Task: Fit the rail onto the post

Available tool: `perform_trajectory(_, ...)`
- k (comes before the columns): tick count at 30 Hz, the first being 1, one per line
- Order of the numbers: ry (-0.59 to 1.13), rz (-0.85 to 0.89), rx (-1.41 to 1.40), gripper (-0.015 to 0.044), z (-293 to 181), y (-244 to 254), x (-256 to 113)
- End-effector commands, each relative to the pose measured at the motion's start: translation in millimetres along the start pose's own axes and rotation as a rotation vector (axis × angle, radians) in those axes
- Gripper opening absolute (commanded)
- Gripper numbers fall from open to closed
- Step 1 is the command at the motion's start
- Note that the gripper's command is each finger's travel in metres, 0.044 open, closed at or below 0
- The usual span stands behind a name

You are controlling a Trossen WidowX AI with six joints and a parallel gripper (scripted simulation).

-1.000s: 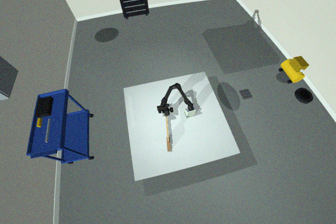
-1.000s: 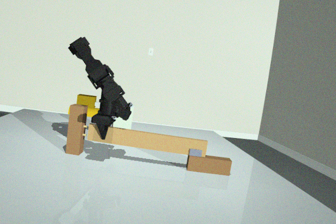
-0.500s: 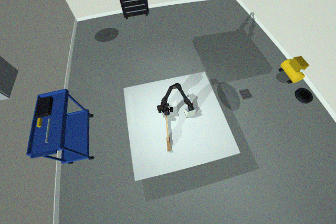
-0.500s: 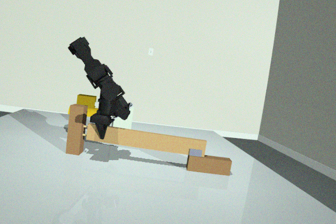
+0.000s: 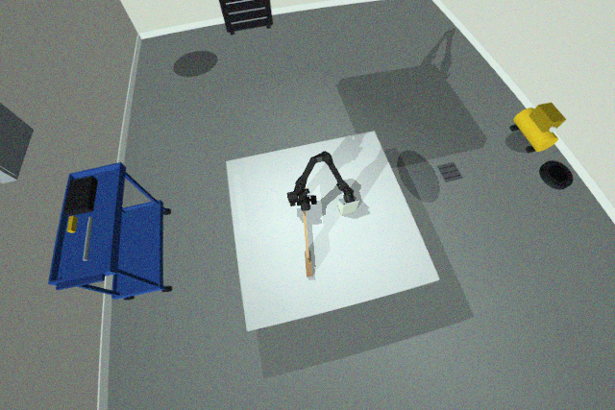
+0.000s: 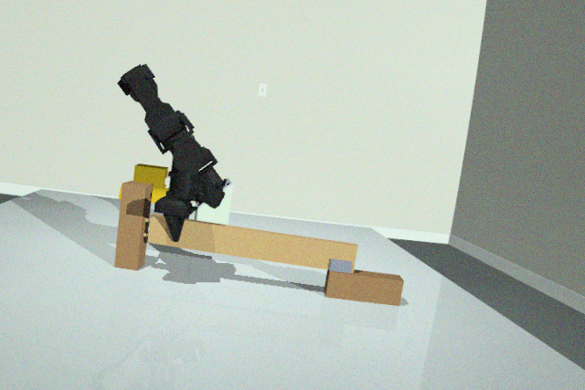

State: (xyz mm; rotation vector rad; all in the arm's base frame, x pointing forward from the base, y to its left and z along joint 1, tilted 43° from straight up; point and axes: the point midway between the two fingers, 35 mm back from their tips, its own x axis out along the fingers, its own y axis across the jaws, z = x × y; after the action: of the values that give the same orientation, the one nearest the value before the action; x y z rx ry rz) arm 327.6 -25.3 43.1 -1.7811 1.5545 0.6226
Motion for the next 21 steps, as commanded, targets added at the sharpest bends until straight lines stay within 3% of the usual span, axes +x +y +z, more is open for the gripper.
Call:
perform_trajectory(1, 0.003, 0.0, -0.004, 0.0, -2.5, 0.2, -0.1)
perform_trajectory(21, 0.003, 0.0, -0.004, 0.0, -8.4, 0.3, 1.7)
